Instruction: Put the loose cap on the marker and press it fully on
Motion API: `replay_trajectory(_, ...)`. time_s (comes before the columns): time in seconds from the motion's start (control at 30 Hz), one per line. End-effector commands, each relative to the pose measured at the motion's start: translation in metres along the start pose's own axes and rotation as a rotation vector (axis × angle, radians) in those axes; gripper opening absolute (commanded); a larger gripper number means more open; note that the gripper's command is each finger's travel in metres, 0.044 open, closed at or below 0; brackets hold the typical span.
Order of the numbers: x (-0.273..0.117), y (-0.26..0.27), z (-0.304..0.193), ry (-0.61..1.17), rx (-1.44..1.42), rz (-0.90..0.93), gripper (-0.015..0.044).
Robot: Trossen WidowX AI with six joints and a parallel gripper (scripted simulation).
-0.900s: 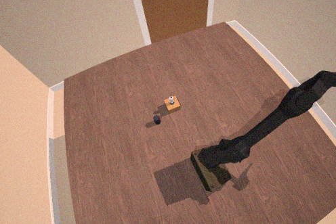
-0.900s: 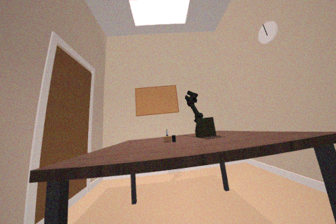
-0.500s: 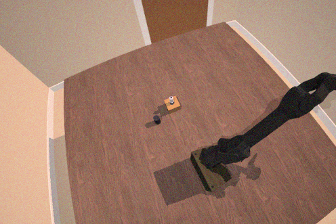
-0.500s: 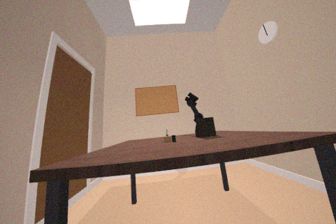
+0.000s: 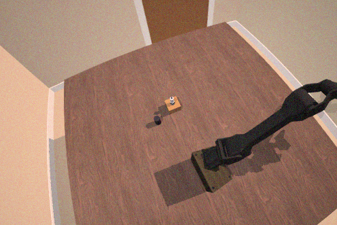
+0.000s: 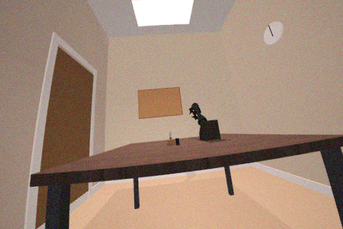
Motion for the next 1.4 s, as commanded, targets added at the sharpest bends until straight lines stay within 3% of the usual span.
replay_trajectory(0.0, 0.024, -0.019, -0.03, 0.031, 0.147, -0.018, 0.0248)
replay_trajectory(0.4, 0.093, -0.049, -0.17, 0.225, 0.536, -0.148, 0.0248)
replay_trajectory(0.7, 0.115, -0.035, -0.303, 0.445, 0.716, -0.304, 0.0248)
replay_trajectory(1.1, 0.095, 0.024, -0.46, 0.709, 0.859, -0.499, 0.0248)
replay_trajectory(1.37, 0.037, 0.07, -0.57, 0.951, 0.792, -0.699, 0.0248)
Point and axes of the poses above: the point midway between the two fingers, 35 mm back from their tips, its own x axis out along the fingers, its own y axis across the jaws, z = x × y, the point moved 7 cm from there along -x, back along the fingers, and after that the axes turned 13 degrees about -x, right-handed, at the moved point
